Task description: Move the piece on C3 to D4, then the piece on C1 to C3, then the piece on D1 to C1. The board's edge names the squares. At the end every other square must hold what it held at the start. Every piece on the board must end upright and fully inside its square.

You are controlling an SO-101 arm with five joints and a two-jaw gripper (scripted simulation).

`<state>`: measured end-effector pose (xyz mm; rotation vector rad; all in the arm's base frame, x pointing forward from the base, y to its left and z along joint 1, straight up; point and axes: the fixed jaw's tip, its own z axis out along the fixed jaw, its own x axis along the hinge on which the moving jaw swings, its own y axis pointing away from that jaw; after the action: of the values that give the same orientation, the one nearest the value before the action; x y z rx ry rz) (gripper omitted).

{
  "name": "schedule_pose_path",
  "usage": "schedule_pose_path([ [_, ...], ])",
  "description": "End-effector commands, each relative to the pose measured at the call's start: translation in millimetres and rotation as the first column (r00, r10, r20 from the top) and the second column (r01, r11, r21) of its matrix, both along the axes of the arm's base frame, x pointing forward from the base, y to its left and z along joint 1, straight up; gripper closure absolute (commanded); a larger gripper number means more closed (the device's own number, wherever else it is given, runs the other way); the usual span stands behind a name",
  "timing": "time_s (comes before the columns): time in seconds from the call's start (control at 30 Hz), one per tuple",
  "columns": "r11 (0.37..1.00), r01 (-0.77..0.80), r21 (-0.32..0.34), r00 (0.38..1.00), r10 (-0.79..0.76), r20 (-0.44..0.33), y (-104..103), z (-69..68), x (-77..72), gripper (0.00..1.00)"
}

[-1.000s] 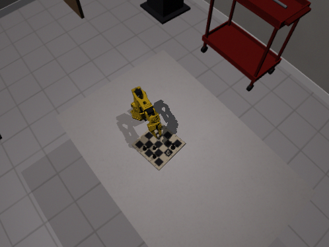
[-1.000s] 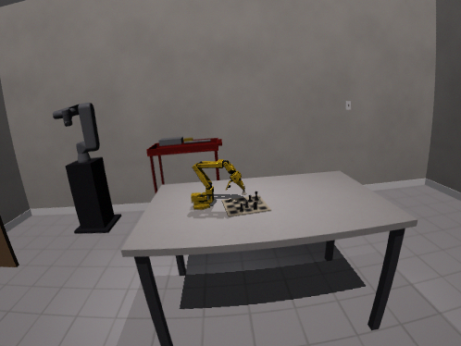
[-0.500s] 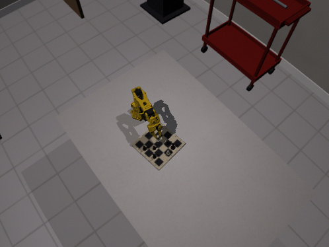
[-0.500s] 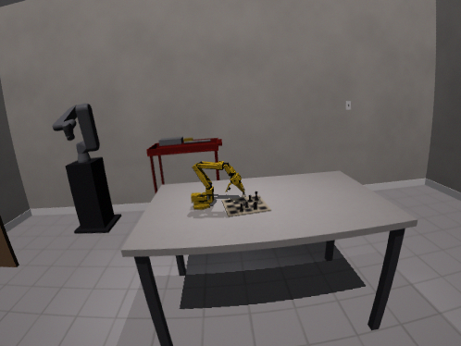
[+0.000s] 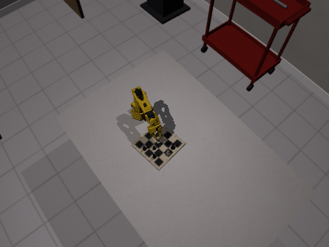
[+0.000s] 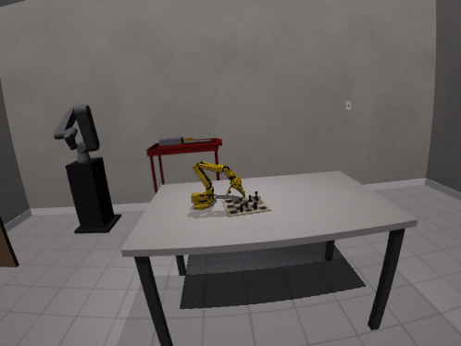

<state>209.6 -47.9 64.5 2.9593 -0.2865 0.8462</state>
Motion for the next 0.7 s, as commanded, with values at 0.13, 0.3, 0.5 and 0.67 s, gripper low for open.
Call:
schedule_pose_path([
  [0.13, 1.0, 0.018, 0.007, 1.0, -0.018, -0.01, -2, -14.3, -1.4, 1.0],
  [0.3, 1.0, 0.018, 0.007, 1.0, -0.018, -0.011, -2, -18.3, -1.4, 1.0],
  [0.5, 1.0, 0.018, 0.007, 1.0, -0.018, -0.011, -2, -19.8, -1.4, 1.0],
  [0.67, 1.0, 0.018, 0.007, 1.0, -0.018, -0.011, -2, -20.1, -1.4, 1.0],
])
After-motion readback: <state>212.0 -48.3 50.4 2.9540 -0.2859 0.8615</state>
